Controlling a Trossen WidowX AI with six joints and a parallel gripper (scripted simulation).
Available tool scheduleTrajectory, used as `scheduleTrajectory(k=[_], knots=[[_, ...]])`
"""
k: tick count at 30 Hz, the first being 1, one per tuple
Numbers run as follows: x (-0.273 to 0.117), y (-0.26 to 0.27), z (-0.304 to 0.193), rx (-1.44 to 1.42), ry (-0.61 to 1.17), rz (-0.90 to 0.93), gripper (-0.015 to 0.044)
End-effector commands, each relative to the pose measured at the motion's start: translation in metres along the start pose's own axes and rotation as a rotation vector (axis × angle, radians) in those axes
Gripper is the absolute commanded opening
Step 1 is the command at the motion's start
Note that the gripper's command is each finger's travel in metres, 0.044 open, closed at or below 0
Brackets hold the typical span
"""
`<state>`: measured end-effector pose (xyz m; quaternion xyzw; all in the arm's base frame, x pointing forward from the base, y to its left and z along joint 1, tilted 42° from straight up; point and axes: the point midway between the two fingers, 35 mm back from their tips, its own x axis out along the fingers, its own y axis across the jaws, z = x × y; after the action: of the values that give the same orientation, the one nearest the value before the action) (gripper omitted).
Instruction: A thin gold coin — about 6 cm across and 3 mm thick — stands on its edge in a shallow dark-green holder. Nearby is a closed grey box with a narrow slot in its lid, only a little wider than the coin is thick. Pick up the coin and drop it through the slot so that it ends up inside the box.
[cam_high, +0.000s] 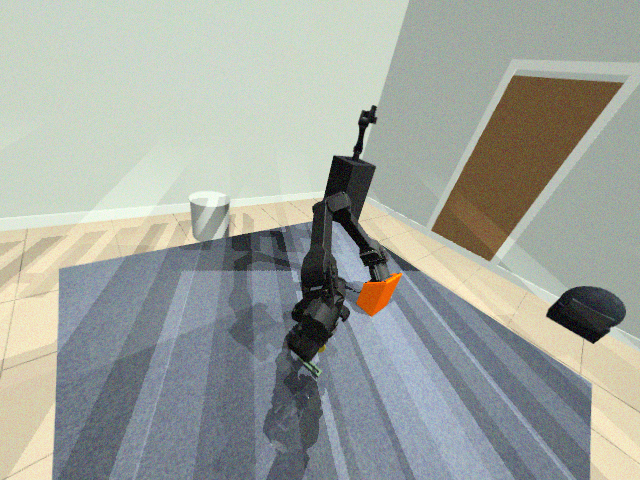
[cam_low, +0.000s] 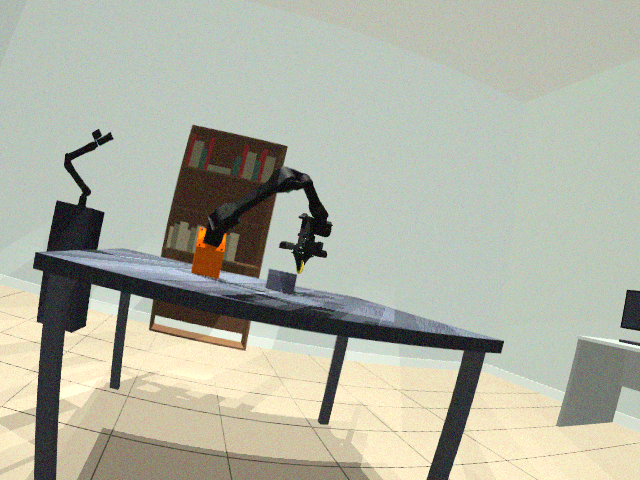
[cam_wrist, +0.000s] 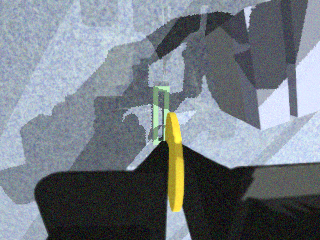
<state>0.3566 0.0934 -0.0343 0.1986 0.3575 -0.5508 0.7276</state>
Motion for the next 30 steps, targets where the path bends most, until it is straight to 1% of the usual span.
scheduleTrajectory(k=[1,7,17,30], knots=[[-0.014,0.0,0.0,0.006,0.007,0.006,0.0],[-0.018,0.0,-0.001,-0.015,0.006,0.005,0.0],[-0.019,0.007,-0.007,-0.319,0.006,0.007,0.0],[-0.02,-0.003,0.003,-0.325,0.006,0.006,0.0]])
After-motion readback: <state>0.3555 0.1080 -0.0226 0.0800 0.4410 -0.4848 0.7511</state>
